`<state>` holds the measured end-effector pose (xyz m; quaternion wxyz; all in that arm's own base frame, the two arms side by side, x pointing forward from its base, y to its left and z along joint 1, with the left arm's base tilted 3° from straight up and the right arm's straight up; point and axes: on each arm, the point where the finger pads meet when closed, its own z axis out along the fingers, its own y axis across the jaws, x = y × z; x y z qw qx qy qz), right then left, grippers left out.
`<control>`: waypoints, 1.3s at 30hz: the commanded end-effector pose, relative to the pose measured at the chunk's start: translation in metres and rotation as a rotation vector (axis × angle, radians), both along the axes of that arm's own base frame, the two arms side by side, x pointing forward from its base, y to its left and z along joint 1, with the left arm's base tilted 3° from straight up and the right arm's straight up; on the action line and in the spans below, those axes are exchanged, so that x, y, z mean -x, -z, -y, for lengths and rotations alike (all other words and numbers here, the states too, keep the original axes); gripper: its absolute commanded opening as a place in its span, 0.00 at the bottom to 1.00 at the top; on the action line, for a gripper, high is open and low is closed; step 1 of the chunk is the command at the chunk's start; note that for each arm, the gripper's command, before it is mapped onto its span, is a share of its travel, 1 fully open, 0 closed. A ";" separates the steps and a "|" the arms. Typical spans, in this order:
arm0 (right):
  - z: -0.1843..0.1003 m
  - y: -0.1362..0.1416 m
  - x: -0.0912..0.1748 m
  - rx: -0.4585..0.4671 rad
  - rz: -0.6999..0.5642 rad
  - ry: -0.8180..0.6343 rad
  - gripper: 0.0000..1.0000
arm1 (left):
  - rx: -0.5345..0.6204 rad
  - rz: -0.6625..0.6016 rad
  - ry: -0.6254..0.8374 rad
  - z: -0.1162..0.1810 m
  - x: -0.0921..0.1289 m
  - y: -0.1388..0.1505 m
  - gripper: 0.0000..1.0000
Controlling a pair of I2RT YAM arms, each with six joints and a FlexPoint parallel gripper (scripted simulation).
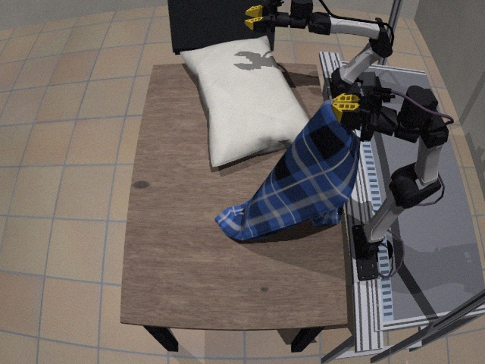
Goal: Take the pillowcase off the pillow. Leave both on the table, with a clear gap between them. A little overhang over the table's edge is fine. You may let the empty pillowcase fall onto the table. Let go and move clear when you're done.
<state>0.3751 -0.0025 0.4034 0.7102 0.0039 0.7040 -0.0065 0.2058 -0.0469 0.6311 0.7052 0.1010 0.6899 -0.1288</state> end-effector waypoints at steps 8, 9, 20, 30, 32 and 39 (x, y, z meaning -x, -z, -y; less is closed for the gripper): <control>-0.004 -0.008 -0.001 0.001 0.009 -0.018 0.60 | -0.003 0.060 0.070 0.004 -0.015 -0.017 0.00; -0.004 -0.008 -0.001 0.001 0.009 -0.018 0.60 | -0.006 0.067 0.082 0.004 -0.016 -0.019 0.00; -0.004 -0.008 -0.001 0.001 0.009 -0.018 0.60 | -0.014 0.076 0.144 -0.005 -0.044 -0.022 0.00; -0.004 -0.008 -0.001 0.001 0.009 -0.018 0.60 | -0.023 0.073 0.199 -0.019 -0.068 -0.020 0.00; -0.004 -0.008 -0.001 0.001 0.009 -0.018 0.60 | -0.026 0.072 0.211 -0.024 -0.073 -0.019 0.00; -0.004 -0.008 -0.001 0.001 0.009 -0.018 0.60 | -0.033 0.063 0.256 -0.044 -0.092 -0.013 0.00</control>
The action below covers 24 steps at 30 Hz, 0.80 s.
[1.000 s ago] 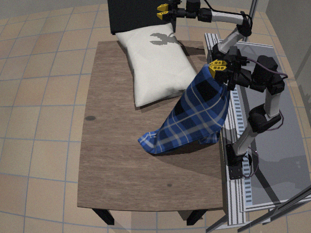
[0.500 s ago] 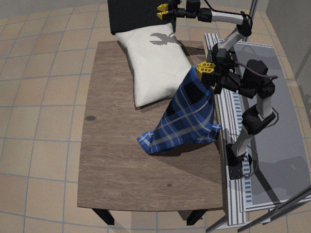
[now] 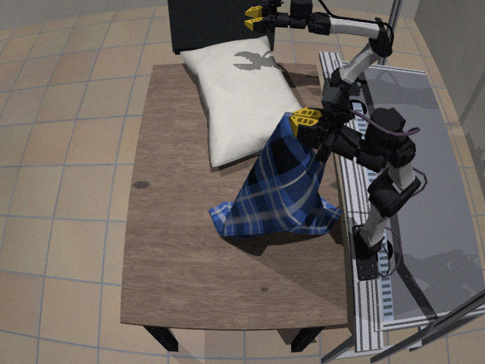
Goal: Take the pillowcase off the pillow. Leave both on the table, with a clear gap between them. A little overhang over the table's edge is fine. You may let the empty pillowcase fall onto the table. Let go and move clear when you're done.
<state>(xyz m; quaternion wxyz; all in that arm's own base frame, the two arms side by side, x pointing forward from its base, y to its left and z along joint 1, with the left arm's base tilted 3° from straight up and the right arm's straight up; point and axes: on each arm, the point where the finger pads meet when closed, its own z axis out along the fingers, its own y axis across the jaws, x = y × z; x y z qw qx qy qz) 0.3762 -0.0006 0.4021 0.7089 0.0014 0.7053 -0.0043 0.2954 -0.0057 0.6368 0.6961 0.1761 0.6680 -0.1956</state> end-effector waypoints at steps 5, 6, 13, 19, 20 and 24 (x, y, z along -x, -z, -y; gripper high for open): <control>-0.002 -0.010 0.000 0.001 0.013 -0.012 0.60 | -0.029 0.045 0.063 -0.013 -0.007 -0.007 0.00; -0.002 -0.010 0.000 0.001 0.013 -0.012 0.60 | -0.029 0.045 0.063 -0.013 -0.007 -0.007 0.00; -0.002 -0.010 0.000 0.001 0.013 -0.012 0.60 | 0.011 0.014 0.008 -0.027 -0.032 0.002 0.00; -0.002 -0.010 0.000 0.001 0.013 -0.012 0.60 | -0.001 0.112 -0.027 -0.028 -0.031 -0.019 0.00; -0.002 -0.010 0.000 0.001 0.013 -0.012 0.60 | 0.002 0.119 -0.031 -0.030 -0.034 -0.020 0.00; -0.002 -0.010 0.000 0.001 0.013 -0.012 0.60 | 0.007 0.136 -0.040 -0.033 -0.039 -0.022 0.00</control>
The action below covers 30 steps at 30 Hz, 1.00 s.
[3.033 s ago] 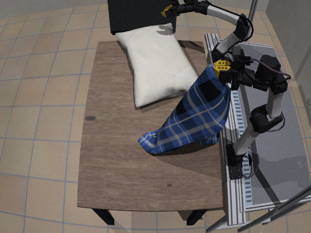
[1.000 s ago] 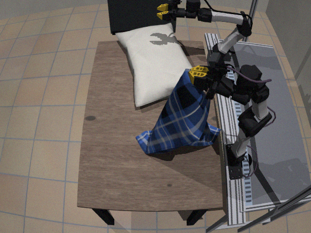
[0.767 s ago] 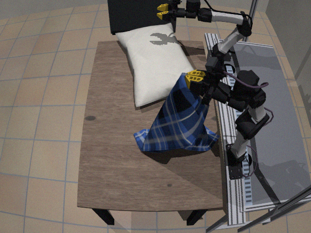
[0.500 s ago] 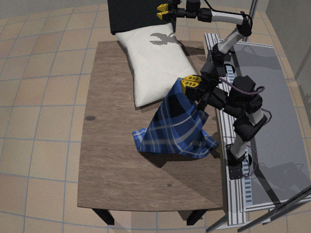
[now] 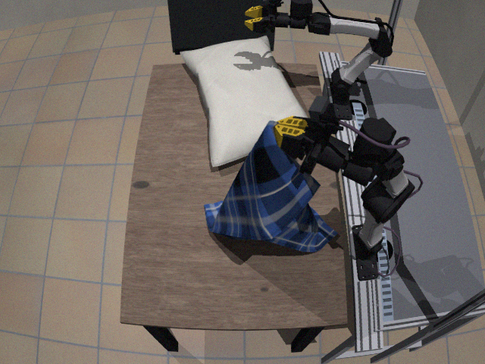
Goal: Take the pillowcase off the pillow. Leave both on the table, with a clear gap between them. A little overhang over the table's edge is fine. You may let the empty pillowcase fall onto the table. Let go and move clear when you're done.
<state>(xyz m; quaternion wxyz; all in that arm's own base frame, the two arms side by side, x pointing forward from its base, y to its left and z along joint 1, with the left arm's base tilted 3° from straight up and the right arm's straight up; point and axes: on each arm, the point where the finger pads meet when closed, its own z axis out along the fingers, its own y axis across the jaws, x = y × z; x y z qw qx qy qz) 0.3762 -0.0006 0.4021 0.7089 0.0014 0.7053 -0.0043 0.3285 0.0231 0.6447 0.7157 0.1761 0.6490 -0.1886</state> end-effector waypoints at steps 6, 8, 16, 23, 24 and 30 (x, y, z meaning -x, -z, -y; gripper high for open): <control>-0.002 -0.010 0.000 0.001 0.013 -0.012 0.60 | -0.024 0.223 -0.048 0.003 0.008 -0.046 0.00; -0.002 -0.010 0.000 0.001 0.013 -0.012 0.60 | -0.026 0.233 -0.049 0.003 0.010 -0.049 0.00; -0.002 -0.010 0.000 0.001 0.013 -0.012 0.60 | -0.042 0.365 -0.058 0.011 0.026 -0.077 0.00; -0.002 -0.010 0.000 0.001 0.013 -0.012 0.60 | -0.048 0.467 -0.060 0.017 0.040 -0.097 0.00; -0.002 -0.010 0.000 0.001 0.013 -0.012 0.60 | -0.042 0.417 -0.061 0.012 0.031 -0.087 0.00; -0.002 -0.010 0.000 0.001 0.013 -0.012 0.60 | -0.064 0.404 -0.046 0.020 0.038 -0.084 0.00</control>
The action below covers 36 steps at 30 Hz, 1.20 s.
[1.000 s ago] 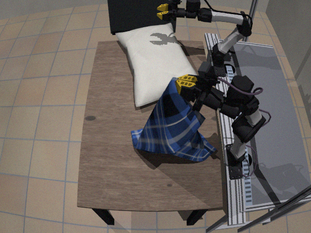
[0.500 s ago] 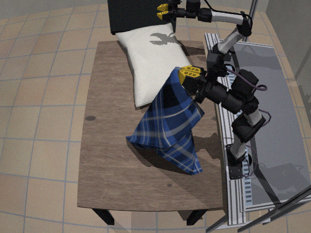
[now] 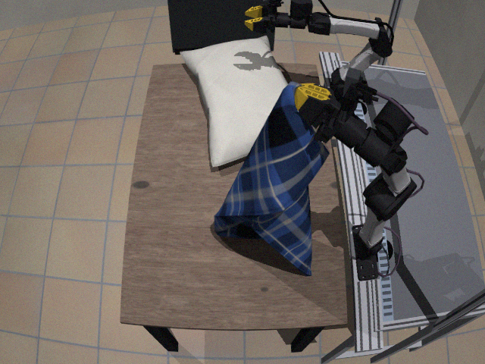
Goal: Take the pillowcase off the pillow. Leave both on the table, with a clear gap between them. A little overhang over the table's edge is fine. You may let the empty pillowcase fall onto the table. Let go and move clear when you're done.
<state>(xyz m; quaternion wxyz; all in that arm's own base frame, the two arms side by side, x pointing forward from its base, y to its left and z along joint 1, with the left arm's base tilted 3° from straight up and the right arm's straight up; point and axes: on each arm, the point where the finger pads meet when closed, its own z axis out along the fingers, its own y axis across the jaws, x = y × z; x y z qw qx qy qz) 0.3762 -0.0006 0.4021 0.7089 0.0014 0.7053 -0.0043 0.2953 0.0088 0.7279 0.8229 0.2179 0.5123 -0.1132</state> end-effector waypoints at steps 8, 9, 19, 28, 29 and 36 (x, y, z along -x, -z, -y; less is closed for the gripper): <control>-0.002 -0.010 0.000 0.001 0.013 -0.012 0.60 | 0.107 -0.167 -0.022 -0.036 -0.058 0.052 0.00; -0.002 -0.010 0.000 0.001 0.013 -0.012 0.60 | 0.112 -0.177 -0.023 -0.039 -0.064 0.055 0.00; -0.002 -0.010 0.000 0.001 0.013 -0.012 0.60 | 0.171 -0.085 -0.014 -0.042 -0.078 0.056 0.00; -0.002 -0.010 0.000 0.001 0.013 -0.012 0.60 | 0.257 -0.069 -0.018 -0.062 -0.117 0.084 0.00; -0.002 -0.010 0.000 0.001 0.013 -0.012 0.60 | 0.262 -0.007 -0.013 -0.058 -0.105 0.073 0.00; -0.002 -0.010 0.000 0.001 0.013 -0.012 0.60 | 0.275 0.030 -0.001 -0.056 -0.106 0.077 0.00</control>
